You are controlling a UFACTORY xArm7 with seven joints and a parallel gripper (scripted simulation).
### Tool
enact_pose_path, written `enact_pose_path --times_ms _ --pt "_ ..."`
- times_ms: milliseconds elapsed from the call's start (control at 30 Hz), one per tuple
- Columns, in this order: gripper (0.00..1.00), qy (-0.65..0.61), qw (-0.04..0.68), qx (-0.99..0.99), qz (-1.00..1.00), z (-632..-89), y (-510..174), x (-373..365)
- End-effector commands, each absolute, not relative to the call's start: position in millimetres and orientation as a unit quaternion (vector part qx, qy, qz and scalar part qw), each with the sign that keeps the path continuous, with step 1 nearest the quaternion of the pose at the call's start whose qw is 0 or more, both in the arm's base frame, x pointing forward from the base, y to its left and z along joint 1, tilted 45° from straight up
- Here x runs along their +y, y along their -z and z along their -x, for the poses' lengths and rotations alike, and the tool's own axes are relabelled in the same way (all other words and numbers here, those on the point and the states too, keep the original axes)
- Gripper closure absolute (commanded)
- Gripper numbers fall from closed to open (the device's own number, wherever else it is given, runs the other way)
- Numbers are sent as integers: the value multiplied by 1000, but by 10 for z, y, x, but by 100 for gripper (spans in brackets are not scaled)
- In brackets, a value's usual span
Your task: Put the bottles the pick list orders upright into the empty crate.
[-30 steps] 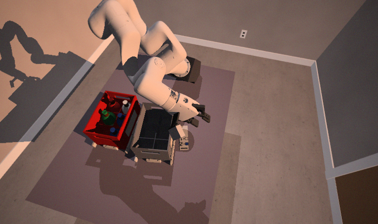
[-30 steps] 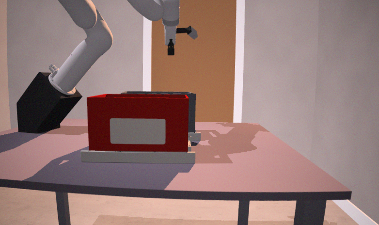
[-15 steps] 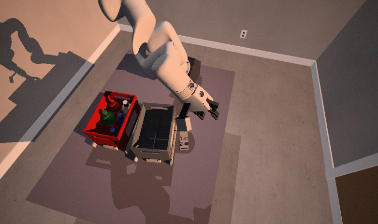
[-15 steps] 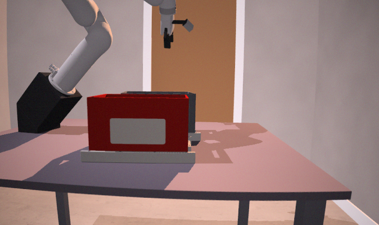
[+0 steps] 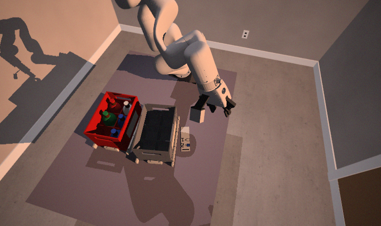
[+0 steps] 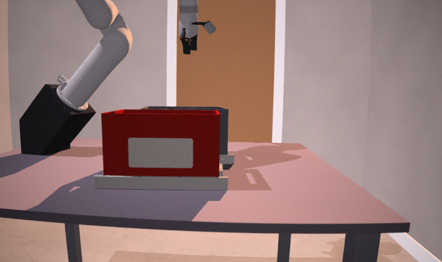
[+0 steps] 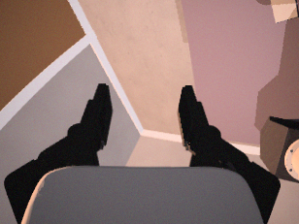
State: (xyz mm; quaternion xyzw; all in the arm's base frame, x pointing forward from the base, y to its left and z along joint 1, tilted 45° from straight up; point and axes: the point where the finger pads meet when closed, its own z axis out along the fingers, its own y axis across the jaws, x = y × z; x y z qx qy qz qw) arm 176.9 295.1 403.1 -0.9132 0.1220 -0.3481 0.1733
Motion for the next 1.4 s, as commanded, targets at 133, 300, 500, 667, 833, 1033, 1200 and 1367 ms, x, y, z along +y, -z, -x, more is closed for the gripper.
enact_pose_path --times_ms 133,300,500,667,833,1033,1200,1367 --pt "35 354 138 196 904 -1660 -3852 3142" --pt "35 358 117 242 894 -1605 -3691 3244" --pt "35 360 109 259 890 -1578 -3602 3292" --pt "35 366 87 305 875 -1520 -3380 3393" --pt "35 370 73 335 863 -1481 -3214 3453" --pt "35 375 58 364 850 -1444 -3051 3501" --pt "35 375 58 364 850 -1438 -3023 3509" --pt "35 375 58 364 850 -1438 -3023 3509"
